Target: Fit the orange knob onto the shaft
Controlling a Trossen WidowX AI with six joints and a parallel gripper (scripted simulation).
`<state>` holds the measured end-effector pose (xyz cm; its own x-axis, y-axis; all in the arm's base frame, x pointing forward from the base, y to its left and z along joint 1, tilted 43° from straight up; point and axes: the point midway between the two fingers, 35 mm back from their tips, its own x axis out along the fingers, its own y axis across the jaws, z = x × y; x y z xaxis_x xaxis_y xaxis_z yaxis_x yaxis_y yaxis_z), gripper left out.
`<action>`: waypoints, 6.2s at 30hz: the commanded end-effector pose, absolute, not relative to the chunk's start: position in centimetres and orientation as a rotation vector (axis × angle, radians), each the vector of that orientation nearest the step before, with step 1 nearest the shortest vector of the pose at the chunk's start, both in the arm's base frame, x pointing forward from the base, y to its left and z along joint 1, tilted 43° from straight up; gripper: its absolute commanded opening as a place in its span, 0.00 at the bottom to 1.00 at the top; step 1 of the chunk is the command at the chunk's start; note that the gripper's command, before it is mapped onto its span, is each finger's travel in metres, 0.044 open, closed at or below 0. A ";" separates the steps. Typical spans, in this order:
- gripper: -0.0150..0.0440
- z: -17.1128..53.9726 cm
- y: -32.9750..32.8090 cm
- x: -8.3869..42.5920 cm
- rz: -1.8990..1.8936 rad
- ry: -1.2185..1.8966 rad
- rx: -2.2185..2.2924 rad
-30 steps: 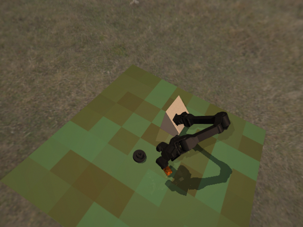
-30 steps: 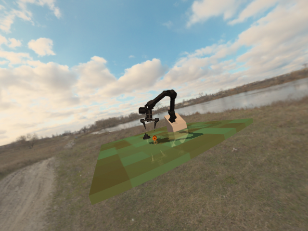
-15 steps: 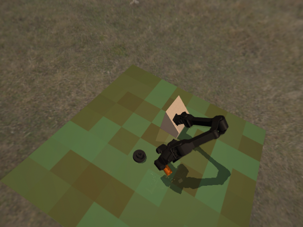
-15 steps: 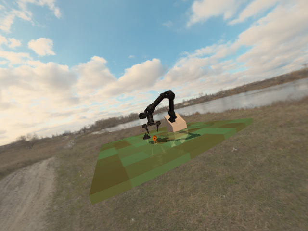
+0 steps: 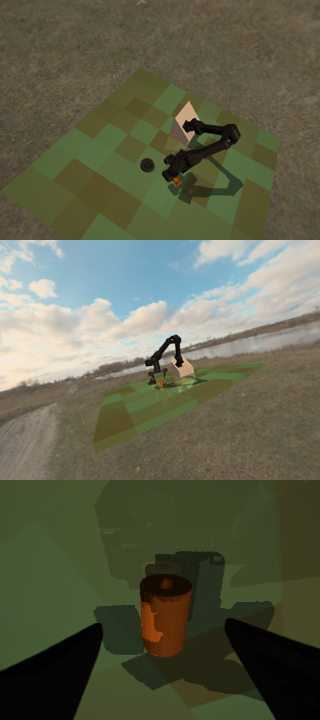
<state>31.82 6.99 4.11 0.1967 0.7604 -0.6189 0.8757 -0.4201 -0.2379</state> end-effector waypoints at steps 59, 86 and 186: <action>0.56 2.8 9.3 32.3 -1.185 1.535 2.155; 0.56 5.3 10.2 33.4 -1.534 1.337 1.729; 1.00 9.2 11.5 35.1 -1.758 1.077 1.259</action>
